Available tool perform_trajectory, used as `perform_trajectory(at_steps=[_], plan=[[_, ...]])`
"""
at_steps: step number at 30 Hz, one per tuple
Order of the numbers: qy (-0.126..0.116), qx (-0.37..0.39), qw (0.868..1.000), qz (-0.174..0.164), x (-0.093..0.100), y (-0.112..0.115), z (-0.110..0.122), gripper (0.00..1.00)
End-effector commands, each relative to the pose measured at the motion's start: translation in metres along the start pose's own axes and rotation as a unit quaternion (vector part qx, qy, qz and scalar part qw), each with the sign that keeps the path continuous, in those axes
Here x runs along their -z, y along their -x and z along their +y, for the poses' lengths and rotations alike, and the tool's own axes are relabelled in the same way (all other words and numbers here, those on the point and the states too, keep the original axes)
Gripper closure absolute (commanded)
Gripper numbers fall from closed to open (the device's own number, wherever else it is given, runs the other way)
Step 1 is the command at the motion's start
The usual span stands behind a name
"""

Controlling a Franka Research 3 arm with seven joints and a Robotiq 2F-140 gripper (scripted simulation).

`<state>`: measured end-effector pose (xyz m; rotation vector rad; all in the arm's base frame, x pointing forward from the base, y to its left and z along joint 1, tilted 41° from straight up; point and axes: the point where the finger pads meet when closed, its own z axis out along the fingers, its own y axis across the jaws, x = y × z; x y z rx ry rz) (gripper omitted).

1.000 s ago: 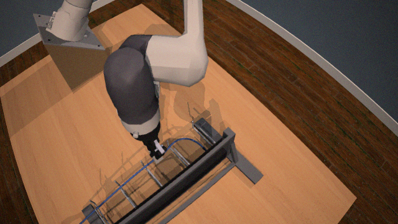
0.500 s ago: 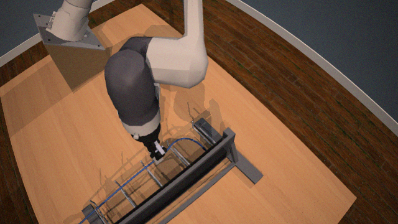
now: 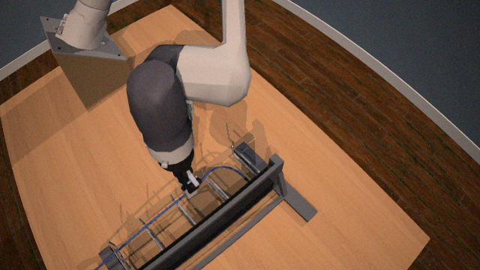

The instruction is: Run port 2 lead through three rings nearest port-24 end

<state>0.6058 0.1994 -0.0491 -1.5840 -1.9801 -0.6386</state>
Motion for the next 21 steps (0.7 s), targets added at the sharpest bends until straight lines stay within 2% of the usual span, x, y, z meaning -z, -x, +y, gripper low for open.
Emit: perform_trajectory(at_steps=[1, 21], plan=[[0.001, 0.003, 1.0, 0.002, -0.002, -0.004, 0.002, 1.0], [0.001, 0.003, 1.0, 0.002, -0.002, -0.004, 0.021, 1.0]])
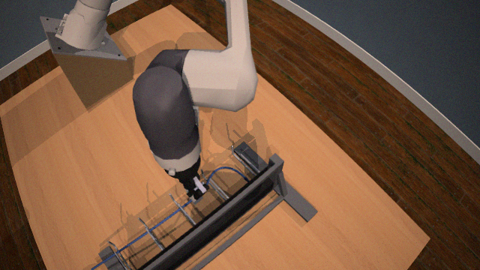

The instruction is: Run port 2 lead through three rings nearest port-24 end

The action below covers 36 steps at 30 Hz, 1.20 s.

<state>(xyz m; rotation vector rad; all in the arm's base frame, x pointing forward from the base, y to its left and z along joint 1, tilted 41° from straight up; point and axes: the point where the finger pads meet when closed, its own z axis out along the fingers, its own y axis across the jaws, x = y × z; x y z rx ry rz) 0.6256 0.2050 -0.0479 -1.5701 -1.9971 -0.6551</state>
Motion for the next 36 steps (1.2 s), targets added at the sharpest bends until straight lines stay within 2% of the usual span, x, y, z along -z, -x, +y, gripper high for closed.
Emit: perform_trajectory(at_steps=[1, 15, 36], plan=[[-0.003, -0.006, 1.0, 0.002, -0.001, -0.003, 0.003, 1.0], [-0.003, -0.006, 1.0, 0.002, -0.001, -0.003, 0.019, 1.0], [-0.003, -0.006, 1.0, 0.002, -0.001, -0.003, 0.021, 1.0]])
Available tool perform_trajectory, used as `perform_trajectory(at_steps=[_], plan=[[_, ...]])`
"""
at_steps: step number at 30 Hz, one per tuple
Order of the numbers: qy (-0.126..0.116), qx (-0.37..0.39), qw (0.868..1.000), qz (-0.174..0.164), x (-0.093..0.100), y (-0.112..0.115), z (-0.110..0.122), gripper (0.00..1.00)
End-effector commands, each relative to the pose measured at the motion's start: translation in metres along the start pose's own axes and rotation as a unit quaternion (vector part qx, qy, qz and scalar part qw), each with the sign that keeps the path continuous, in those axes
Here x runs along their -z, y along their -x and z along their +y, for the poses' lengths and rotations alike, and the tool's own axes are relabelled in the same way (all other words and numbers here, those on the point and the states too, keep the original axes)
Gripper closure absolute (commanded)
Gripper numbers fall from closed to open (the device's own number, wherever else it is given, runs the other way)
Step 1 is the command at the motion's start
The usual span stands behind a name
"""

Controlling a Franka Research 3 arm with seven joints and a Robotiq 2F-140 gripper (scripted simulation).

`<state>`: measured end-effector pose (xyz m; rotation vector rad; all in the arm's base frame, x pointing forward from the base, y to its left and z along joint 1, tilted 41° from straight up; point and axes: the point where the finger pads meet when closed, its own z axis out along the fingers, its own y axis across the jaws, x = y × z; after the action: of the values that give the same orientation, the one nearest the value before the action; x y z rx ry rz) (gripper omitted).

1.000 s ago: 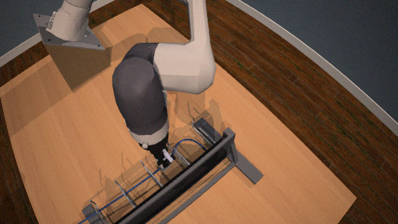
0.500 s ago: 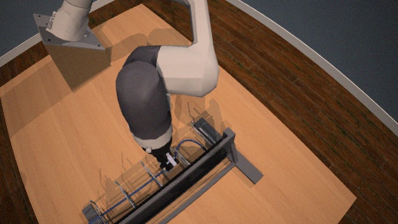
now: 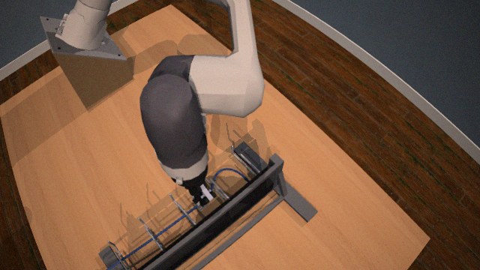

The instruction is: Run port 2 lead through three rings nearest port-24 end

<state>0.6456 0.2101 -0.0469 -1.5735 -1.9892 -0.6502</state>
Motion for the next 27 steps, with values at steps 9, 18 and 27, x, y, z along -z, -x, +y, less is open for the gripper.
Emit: perform_trajectory(at_steps=[9, 18, 27], plan=[[-0.001, -0.003, 1.0, 0.001, -0.0007, -0.0022, 0.0003, 0.8], [-0.001, -0.003, 1.0, 0.001, -0.0007, -0.0022, 0.0003, 0.8], [-0.001, -0.003, 1.0, 0.001, -0.0007, -0.0022, 0.0003, 0.8]])
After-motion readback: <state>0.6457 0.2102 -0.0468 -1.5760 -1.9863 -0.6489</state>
